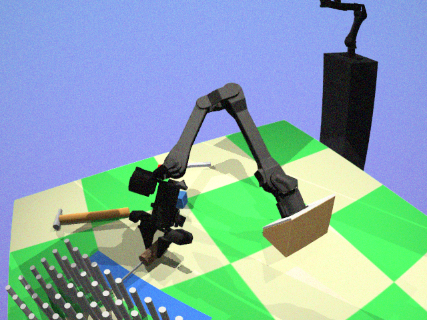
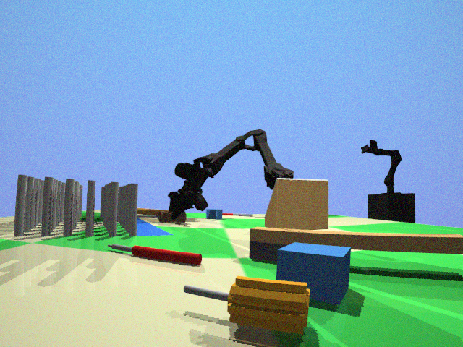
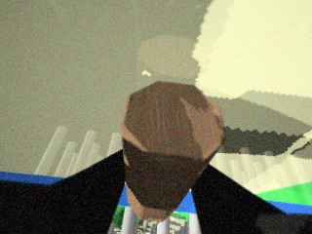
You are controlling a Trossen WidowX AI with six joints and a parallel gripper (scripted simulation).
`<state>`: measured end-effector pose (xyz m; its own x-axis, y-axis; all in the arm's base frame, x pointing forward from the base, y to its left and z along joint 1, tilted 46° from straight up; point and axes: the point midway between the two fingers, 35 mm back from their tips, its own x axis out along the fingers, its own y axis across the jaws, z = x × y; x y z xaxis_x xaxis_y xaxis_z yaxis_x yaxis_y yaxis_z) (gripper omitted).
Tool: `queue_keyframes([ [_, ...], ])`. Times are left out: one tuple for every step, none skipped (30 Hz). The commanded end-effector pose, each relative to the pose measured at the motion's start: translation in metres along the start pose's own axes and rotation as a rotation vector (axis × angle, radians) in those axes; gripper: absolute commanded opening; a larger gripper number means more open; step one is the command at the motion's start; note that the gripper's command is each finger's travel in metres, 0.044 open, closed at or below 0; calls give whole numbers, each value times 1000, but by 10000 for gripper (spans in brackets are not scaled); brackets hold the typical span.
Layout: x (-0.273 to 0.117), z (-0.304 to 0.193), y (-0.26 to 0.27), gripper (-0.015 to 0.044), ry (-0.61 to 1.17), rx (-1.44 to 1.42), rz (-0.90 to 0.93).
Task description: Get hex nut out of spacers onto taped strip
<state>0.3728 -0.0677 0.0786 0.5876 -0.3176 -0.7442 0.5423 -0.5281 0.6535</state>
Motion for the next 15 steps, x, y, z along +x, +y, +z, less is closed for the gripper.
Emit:
queue_keyframes([
  [-3, 4, -2, 0, 1, -7, -4],
  [-3, 4, -2, 0, 1, -7, -4],
  [-4, 5, -2, 0, 1, -7, -4],
  [-4, 5, -2, 0, 1, -7, -4],
  [-4, 6, -2, 0, 1, -7, -4],
  [-5, 6, -2, 0, 1, -7, -4],
  [-5, 7, -2, 0, 1, -7, -4],
  [-5, 7, -2, 0, 1, -7, -4],
  [-6, 8, -2, 0, 1, -7, -4],
  [-6, 8, -2, 0, 1, -7, -4],
  [-7, 9, -2, 0, 1, -7, -4],
  [-7, 10, -2, 0, 1, -7, -4],
  [-7, 10, -2, 0, 1, -7, -4],
  [-8, 11, -2, 0, 1, -7, -4],
  [-8, 11, -2, 0, 1, -7, -4],
])
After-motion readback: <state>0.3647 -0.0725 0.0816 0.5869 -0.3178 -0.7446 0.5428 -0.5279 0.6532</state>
